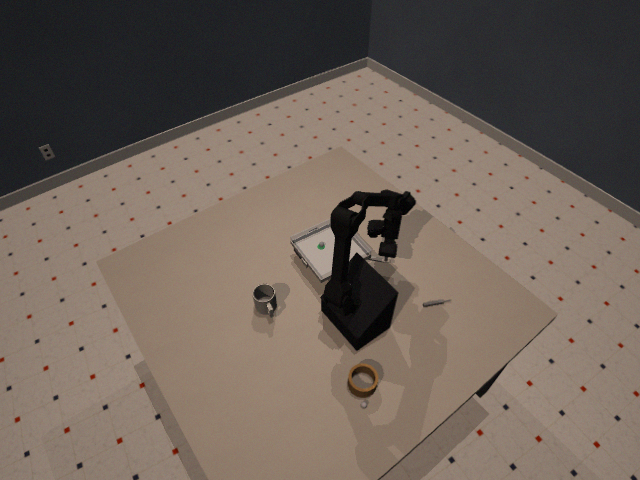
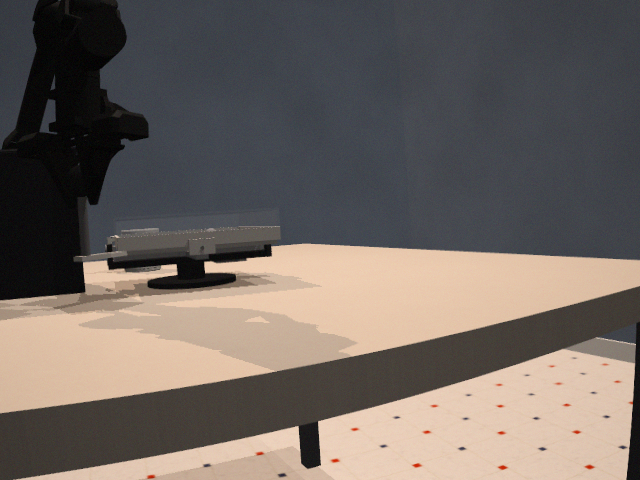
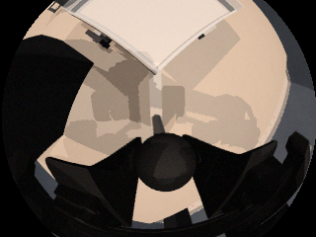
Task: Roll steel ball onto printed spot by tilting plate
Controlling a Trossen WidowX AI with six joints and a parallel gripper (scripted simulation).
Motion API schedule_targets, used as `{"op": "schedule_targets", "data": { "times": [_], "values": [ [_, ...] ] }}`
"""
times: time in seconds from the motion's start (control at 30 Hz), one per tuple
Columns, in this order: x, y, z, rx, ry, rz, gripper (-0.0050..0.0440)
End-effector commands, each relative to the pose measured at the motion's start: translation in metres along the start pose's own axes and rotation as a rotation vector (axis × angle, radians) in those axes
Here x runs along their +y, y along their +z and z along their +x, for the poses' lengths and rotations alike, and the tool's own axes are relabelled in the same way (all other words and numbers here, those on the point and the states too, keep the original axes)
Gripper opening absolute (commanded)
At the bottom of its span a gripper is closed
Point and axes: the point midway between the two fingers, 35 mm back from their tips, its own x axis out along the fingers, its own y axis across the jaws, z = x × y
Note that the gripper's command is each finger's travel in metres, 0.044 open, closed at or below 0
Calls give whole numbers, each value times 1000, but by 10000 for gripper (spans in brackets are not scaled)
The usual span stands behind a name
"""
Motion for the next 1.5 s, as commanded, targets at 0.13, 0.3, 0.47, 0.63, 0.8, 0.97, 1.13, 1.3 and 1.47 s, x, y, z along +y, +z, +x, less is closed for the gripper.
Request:
{"op": "schedule_targets", "data": {
  "times": [0.13, 0.3, 0.47, 0.63, 0.8, 0.97, 1.13, 1.3, 1.47],
  "values": [
    [1, 1, 1, -6, 3, 6, 150],
    [1, 1, 1, -6, 3, 6, 150],
    [1, 1, 1, -6, 3, 6, 183],
    [1, 1, 1, -6, 3, 6, 233],
    [1, 1, 1, -6, 3, 6, 300],
    [1, 1, 1, -6, 3, 6, 300],
    [1, 1, 0, -7, 26, 6, 300],
    [1, 1, -7, -7, 26, 6, 300],
    [1, 1, -15, -7, 26, 6, 300]
  ]
}}
